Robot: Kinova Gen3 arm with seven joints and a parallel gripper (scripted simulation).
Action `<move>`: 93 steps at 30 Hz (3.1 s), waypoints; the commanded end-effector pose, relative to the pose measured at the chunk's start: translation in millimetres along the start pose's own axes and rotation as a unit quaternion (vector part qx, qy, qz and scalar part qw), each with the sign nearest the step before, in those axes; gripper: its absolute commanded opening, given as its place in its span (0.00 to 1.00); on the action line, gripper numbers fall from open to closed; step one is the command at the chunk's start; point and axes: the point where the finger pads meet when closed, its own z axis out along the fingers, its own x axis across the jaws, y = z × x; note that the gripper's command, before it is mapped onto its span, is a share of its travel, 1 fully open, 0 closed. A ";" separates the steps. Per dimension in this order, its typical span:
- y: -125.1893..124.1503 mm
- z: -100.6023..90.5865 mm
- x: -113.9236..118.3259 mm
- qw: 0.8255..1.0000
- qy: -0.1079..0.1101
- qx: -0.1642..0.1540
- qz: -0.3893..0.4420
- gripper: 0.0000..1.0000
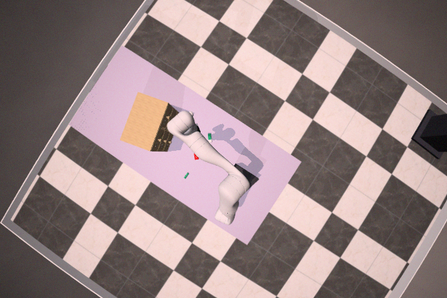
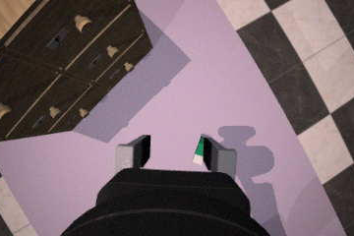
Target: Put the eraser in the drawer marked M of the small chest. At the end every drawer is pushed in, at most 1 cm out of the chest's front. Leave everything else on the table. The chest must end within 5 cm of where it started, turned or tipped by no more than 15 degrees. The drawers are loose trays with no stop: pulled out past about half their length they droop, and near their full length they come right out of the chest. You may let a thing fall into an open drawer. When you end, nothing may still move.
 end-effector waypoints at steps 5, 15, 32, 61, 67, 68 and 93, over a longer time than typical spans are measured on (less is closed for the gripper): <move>-6.4 22.9 -11.4 0.995 0.000 -0.001 -0.101 1.00; -11.0 45.9 -24.2 0.975 0.000 -0.004 -0.223 1.00; -16.9 71.9 -38.6 0.934 0.000 -0.007 -0.357 1.00; -20.2 80.2 -42.6 0.918 0.000 -0.005 -0.395 1.00; -20.0 80.2 -42.4 0.919 -0.001 -0.004 -0.395 1.00; -20.2 80.0 -42.2 0.919 -0.001 -0.004 -0.395 1.00; -24.7 85.8 -46.2 0.918 -0.016 0.032 -0.395 1.00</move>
